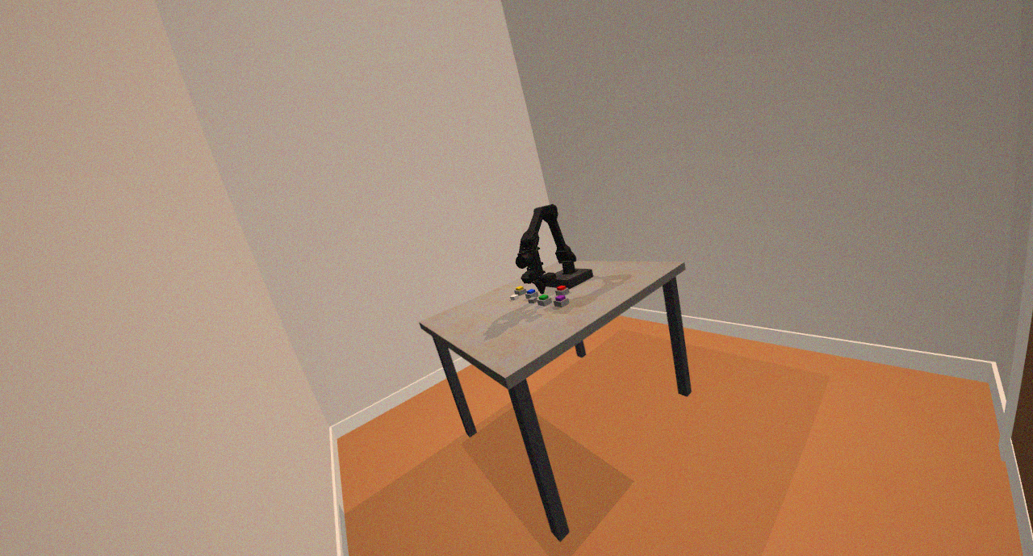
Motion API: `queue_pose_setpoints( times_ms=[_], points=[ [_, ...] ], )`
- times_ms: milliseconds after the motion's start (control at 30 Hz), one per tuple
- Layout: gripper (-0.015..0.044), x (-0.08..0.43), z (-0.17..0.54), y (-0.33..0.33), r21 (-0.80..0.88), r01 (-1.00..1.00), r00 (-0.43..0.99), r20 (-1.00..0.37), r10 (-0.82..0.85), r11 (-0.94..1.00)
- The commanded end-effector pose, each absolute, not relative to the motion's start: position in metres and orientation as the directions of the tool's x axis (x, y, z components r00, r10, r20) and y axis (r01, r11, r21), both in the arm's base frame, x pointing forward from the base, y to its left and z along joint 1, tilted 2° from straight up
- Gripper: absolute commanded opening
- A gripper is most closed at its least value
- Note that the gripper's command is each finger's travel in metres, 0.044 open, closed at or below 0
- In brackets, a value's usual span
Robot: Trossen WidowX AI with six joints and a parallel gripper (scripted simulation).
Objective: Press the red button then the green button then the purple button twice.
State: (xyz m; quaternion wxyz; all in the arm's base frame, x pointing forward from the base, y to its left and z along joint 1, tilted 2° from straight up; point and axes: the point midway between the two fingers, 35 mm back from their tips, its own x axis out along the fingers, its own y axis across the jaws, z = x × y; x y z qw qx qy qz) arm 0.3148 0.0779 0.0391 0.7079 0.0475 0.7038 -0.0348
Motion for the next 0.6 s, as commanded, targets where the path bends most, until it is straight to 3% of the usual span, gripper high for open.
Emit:
queue_pose_setpoints(
  times_ms=[0, 567],
  points=[
    [0.002, 0.313, 0.032, 0.078, 0.016, 0.113, 0.003, -1.0, 0.016, 0.994],
    [0.002, 0.313, 0.019, 0.078, 0.016, 0.113, 0.003, -1.0, 0.016, 0.994]
  ],
)
